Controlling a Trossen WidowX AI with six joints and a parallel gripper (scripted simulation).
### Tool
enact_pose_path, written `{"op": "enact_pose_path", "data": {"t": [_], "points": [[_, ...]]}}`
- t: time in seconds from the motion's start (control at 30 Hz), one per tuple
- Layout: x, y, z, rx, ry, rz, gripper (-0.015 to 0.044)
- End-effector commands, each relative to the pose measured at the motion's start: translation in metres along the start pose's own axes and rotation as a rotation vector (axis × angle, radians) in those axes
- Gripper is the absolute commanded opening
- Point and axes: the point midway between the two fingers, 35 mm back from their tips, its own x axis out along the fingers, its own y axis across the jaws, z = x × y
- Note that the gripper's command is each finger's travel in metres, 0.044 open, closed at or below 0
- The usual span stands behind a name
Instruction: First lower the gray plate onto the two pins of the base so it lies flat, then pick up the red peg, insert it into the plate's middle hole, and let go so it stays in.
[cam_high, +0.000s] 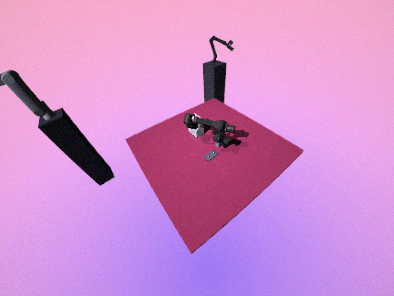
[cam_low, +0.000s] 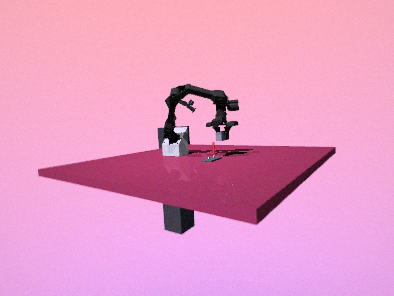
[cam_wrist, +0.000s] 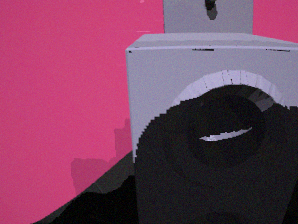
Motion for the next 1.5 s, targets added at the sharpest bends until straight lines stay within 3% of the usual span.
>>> {"op": "enact_pose_path", "data": {"t": [0.0,0.97,1.47], "points": [[0.006,0.0,0.014,-0.004,-0.003,0.003,0.0],[0.046,-0.023,0.097,-0.025,-0.03,-0.003,0.0],[0.047,-0.023,0.099,-0.026,-0.031,-0.003,0.0]]}}
